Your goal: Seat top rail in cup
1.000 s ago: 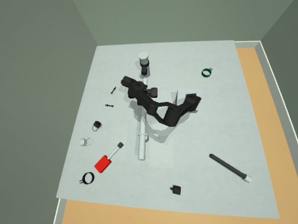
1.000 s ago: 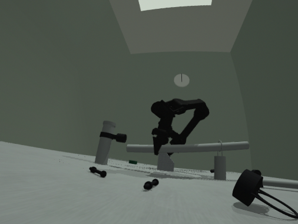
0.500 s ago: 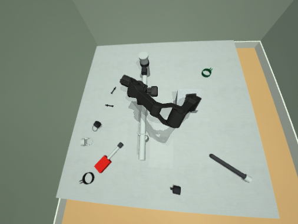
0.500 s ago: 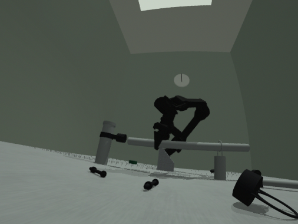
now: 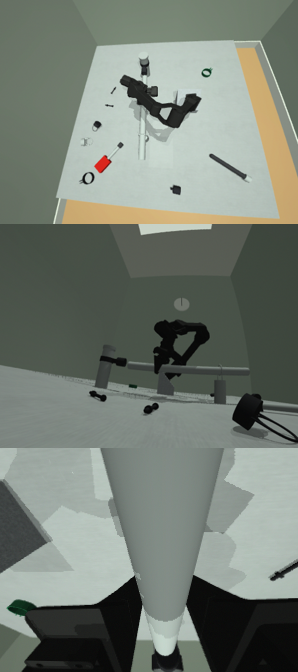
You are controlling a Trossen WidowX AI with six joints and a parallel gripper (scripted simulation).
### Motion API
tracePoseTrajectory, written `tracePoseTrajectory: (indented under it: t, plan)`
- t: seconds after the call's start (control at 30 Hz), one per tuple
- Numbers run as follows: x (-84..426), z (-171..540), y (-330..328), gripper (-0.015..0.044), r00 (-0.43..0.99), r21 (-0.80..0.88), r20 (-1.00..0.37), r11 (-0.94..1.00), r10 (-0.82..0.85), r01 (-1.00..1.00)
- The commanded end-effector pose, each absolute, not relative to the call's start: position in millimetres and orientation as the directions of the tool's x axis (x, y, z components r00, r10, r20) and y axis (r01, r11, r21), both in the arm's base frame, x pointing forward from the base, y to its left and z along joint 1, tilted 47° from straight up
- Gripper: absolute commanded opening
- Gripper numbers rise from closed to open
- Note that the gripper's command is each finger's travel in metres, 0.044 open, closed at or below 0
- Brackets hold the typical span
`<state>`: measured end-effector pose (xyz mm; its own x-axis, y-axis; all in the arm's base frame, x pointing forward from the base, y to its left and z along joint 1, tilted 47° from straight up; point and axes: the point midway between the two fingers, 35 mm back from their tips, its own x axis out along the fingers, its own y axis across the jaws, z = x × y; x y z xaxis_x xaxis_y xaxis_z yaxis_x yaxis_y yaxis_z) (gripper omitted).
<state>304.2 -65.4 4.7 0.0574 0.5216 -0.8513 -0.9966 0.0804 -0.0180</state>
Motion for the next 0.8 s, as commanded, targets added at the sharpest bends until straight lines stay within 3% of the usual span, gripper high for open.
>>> tracePoseTrajectory:
  t: [0.0,0.77]
  plan:
    - [304.8,6.0,-67.5,0.0,0.06,-0.02,-0.851,0.082,0.521,-0.996]
    - [308.4,9.5,-74.4,0.0,0.06,-0.02,-0.852,0.082,0.521,-0.996]
